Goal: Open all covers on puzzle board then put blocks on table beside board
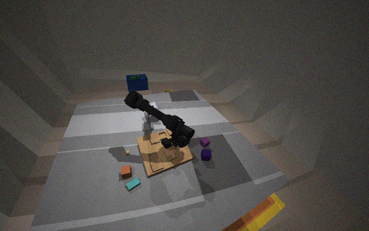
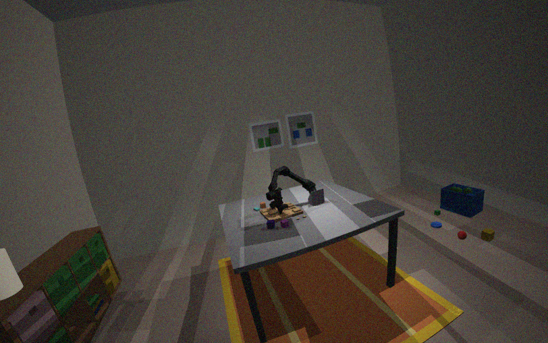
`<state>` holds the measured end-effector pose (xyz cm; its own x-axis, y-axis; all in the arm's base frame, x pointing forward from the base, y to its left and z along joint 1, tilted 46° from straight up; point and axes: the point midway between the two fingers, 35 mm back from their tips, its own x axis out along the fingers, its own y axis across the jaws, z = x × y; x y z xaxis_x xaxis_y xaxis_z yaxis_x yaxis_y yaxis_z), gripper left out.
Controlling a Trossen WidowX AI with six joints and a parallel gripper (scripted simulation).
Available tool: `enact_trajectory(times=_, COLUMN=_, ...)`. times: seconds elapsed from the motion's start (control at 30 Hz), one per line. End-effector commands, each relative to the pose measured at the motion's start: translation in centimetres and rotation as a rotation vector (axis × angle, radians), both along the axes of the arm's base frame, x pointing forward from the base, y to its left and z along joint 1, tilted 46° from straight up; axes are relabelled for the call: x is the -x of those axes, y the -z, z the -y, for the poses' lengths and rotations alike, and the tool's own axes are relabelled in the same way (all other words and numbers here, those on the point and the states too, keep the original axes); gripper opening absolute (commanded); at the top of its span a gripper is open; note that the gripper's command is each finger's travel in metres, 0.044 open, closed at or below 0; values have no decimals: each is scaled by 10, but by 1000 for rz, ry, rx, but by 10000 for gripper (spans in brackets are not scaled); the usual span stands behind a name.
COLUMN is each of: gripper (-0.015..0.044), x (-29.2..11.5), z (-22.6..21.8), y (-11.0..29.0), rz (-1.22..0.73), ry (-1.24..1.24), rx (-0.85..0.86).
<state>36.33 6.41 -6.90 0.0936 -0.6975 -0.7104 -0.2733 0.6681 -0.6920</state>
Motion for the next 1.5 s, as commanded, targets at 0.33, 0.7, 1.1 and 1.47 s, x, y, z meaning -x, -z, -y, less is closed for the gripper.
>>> enact_trajectory(times=0.33, gripper=0, x=5, z=5, y=1, rz=-6, ry=-3, rx=5)
enact_trajectory(times=0.7, gripper=0, x=6, z=5, y=1, rz=-6, ry=-3, rx=5)
enact_trajectory(times=1.1, gripper=0, x=5, z=2, y=-1, rz=-6, ry=-2, rx=5)
enact_trajectory(times=1.47, gripper=0, x=6, z=-2, y=-5, rz=429, ry=438, rx=-53)
